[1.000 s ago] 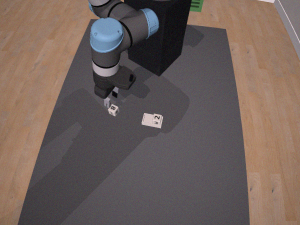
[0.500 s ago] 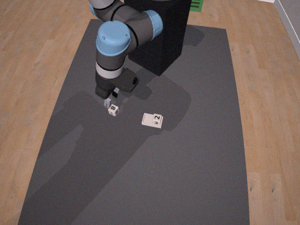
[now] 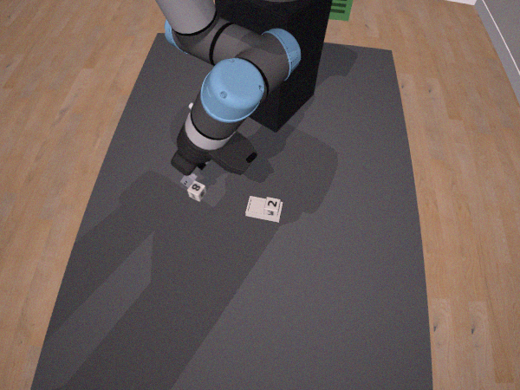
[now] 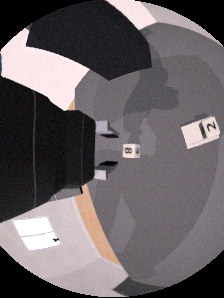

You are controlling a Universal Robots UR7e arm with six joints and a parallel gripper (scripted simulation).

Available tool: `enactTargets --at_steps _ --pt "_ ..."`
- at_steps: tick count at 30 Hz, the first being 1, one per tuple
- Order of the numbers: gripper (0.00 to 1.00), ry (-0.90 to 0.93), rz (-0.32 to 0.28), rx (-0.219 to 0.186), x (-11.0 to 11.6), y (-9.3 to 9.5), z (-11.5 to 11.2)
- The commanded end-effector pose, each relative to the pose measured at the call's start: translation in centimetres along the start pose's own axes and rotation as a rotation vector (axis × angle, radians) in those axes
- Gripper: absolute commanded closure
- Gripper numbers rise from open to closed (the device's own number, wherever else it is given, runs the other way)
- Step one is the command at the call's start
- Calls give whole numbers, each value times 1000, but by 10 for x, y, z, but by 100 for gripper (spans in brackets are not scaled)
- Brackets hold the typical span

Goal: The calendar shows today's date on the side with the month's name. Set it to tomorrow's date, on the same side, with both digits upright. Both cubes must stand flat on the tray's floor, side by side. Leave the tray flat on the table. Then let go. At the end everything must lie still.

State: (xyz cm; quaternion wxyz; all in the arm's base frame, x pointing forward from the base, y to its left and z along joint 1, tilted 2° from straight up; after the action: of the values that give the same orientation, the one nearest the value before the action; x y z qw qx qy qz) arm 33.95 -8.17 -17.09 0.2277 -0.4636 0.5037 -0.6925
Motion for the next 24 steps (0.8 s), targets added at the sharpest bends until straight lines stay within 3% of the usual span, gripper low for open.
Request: enactTargets --at_steps 1,13,24 --pt "13 2 -48 12 -4 -1 0" --pt "13 3 -79 15 -7 -1 0" --pt "13 4 -275 41 -24 3 -4"
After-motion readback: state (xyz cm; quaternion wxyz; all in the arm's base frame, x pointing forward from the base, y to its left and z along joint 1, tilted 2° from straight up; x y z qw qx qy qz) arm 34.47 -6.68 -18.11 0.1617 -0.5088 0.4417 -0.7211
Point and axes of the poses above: the point where the finger pads meet when closed, its own y axis out along the fingers, its own z axis across the jaws, x = y × z, the point moved 8 cm from there along -y, back along the fingers, and after that the axes turned 9 degrees about y, right-handed, at the moved point
